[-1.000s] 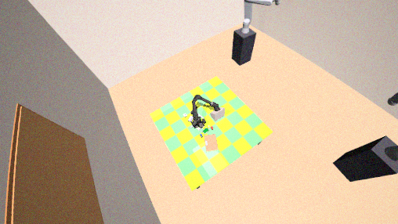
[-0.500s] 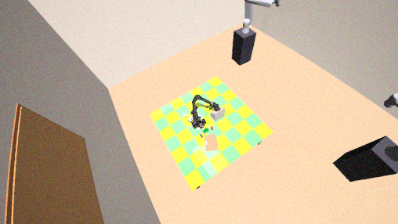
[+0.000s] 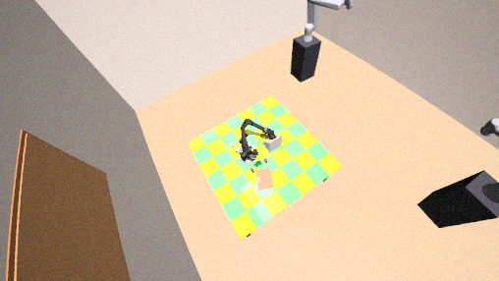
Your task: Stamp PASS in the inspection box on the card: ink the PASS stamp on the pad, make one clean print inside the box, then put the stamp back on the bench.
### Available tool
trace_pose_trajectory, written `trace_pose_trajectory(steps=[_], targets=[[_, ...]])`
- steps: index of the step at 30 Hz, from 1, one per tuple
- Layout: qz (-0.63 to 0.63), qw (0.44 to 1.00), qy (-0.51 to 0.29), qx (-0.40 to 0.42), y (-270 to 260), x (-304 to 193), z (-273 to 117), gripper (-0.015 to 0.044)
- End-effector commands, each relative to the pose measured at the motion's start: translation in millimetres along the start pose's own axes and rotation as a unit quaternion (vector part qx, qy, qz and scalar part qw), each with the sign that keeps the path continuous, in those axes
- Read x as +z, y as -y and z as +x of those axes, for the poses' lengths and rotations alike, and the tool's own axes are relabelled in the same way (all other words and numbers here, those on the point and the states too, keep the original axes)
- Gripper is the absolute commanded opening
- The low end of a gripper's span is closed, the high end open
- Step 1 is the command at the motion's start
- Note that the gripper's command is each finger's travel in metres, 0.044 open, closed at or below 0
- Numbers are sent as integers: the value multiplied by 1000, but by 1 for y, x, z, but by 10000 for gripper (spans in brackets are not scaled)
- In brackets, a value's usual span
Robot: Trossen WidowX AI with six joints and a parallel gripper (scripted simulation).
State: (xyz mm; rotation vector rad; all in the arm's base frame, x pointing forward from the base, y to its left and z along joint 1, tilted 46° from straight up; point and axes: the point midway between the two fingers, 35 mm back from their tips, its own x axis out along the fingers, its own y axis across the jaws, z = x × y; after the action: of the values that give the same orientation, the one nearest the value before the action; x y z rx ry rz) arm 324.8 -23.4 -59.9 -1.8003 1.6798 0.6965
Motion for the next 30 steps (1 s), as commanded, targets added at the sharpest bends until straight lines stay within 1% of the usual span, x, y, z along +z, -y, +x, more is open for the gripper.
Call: trace_pose_trajectory(steps=[1, 16, 30], targets=[[2, 1000, -2, 0, 0, -1, -2, 0], [2, 1000, -2, 0, 0, -1, -9, 0], [2, 1000, 0, 0, 1, 1, -31, 0]])
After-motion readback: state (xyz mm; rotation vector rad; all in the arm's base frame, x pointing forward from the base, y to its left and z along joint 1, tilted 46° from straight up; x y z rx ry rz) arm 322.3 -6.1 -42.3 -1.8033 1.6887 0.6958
